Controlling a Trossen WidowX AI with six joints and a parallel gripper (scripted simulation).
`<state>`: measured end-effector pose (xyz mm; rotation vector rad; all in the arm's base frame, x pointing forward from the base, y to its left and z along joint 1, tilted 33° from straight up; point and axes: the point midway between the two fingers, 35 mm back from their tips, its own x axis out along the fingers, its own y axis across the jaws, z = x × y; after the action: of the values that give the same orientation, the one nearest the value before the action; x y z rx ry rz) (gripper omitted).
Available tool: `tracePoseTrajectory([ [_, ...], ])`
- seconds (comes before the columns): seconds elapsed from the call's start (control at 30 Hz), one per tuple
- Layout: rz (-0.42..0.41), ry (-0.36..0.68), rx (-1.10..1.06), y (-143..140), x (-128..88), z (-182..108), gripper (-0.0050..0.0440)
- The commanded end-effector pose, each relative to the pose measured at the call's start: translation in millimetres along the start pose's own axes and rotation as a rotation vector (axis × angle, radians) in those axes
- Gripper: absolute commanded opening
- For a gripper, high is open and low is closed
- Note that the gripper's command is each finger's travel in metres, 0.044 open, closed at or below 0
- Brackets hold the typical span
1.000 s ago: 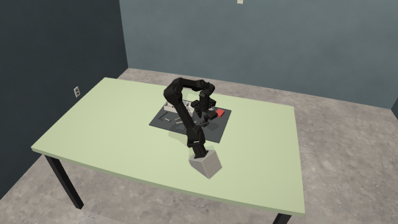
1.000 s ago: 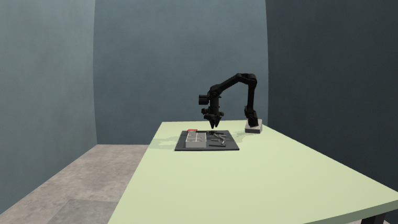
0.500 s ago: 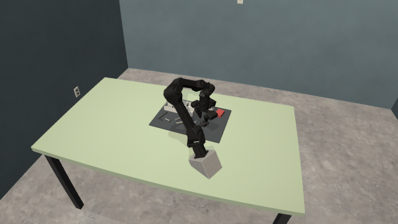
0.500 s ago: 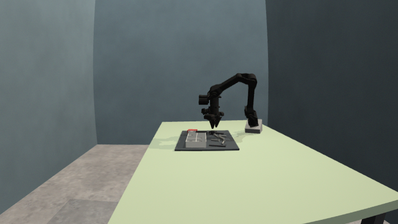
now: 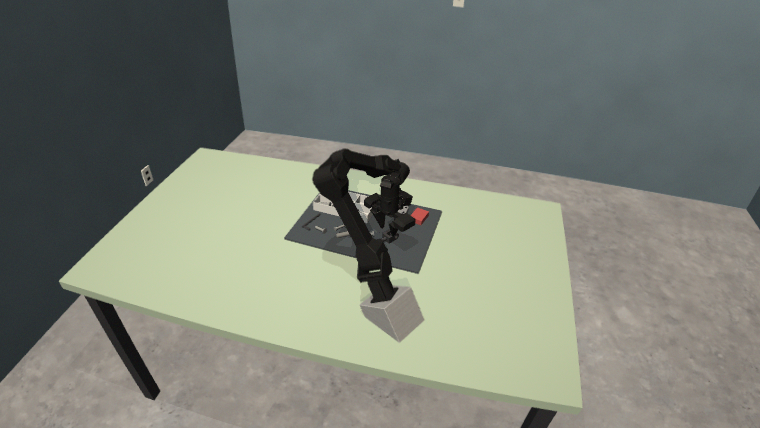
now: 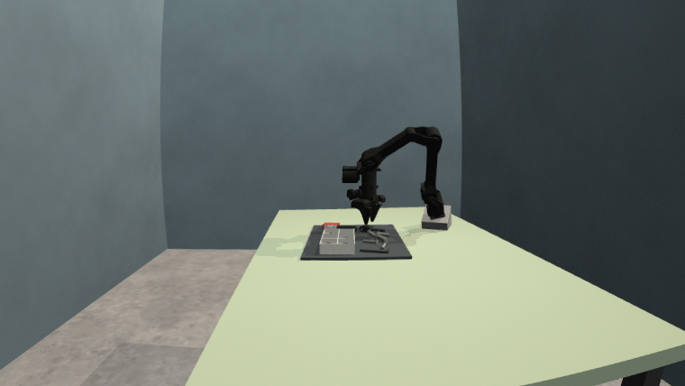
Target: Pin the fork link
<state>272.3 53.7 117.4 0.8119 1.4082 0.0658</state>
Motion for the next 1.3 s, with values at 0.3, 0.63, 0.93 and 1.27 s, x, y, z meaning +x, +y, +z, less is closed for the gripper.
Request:
tracePoseTrajectory([
  [0.3, -0.003, -0.004, 0.004, -0.5, 14.2, 0.5, 0.025],
  [0.63, -0.003, -0.004, 0.004, -0.4, 24.1, 0.5, 0.025],
  [0.93, -0.003, -0.004, 0.004, -0.4, 31.2, 0.5, 0.025],
  [1.27, 0.001, -0.01, 0.002, 0.5, 31.6, 1.4, 0.025],
])
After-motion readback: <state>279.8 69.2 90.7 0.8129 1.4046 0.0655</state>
